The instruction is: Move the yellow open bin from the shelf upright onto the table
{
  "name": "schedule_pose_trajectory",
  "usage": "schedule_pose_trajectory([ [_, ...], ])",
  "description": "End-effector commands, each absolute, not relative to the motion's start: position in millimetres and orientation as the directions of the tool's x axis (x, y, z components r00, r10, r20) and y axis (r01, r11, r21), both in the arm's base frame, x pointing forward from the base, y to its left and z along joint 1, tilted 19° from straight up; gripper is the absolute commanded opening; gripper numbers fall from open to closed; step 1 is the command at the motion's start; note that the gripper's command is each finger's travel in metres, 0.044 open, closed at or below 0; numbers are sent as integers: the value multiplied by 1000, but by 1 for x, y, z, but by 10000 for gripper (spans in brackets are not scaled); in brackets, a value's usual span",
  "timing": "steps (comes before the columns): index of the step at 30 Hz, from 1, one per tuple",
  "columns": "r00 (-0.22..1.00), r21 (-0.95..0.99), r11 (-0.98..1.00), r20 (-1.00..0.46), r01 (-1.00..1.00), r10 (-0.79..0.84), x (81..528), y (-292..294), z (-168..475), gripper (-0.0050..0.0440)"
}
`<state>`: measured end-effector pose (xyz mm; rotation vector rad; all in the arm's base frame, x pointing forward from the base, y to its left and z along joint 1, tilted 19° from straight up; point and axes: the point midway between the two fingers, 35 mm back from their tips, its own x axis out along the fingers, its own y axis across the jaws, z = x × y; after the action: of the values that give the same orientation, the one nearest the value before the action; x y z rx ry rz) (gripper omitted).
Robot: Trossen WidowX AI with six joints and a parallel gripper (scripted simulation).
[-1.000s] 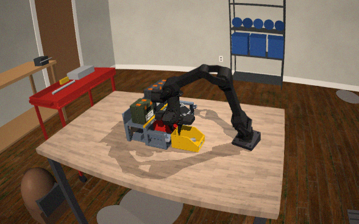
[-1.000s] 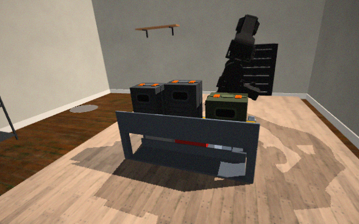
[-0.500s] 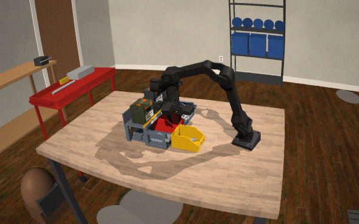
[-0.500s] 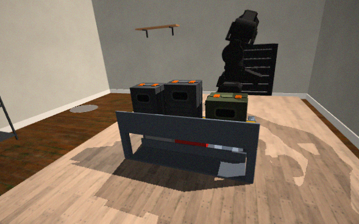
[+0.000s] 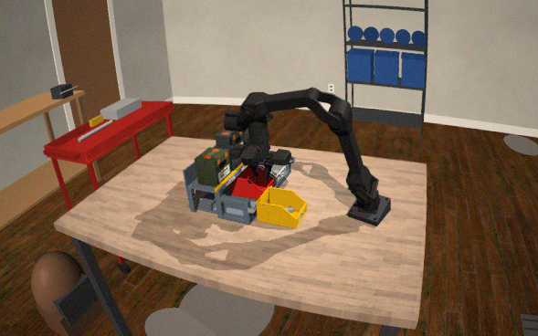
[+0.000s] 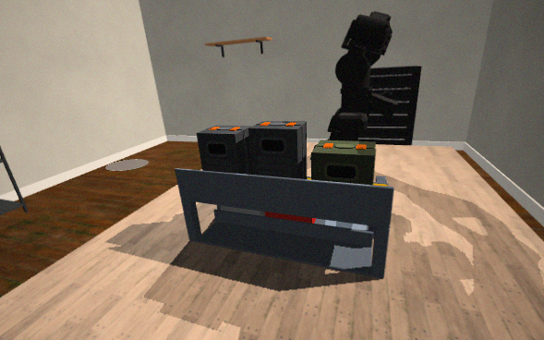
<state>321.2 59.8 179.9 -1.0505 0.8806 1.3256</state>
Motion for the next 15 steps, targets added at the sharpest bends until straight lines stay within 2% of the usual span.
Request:
schedule_pose_trajectory([
  [1,91,-112,-47,-943,-993,321,322,58,191,150],
  [15,92,-113,-47,-943,-993,320,323,61,182,150],
])
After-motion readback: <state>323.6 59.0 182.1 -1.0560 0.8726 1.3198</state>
